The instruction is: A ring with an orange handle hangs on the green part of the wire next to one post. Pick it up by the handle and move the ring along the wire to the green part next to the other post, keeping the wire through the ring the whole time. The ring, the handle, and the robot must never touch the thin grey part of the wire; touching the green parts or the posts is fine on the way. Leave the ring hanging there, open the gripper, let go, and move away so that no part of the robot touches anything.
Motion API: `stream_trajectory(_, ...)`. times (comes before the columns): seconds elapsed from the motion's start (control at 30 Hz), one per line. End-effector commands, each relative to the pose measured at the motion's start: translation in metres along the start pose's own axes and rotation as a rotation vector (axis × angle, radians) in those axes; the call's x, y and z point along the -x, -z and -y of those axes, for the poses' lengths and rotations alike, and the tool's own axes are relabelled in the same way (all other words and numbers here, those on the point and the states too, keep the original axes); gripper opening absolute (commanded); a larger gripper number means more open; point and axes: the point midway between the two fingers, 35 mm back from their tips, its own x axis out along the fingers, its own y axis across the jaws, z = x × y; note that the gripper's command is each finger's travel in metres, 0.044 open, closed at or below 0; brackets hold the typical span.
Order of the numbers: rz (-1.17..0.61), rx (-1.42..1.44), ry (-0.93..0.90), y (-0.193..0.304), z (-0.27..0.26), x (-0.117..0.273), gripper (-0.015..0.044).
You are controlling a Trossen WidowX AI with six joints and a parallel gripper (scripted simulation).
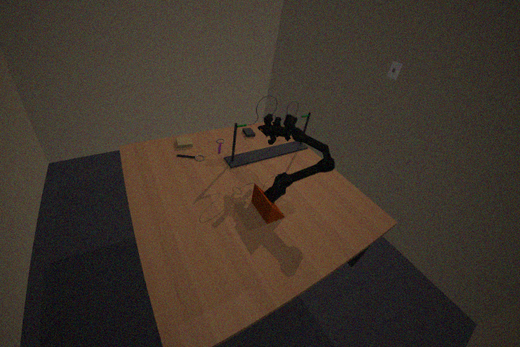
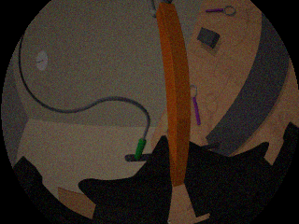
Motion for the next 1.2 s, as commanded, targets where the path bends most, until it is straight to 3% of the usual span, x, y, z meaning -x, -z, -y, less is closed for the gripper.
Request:
stream_trajectory(0.0, -0.01, -0.08, -0.055, -0.002, -0.017, 0.003, -0.015)
stream_trajectory(1.17, -0.068, -0.52, -0.295, -0.026, -0.087, 0.025, -0.015)
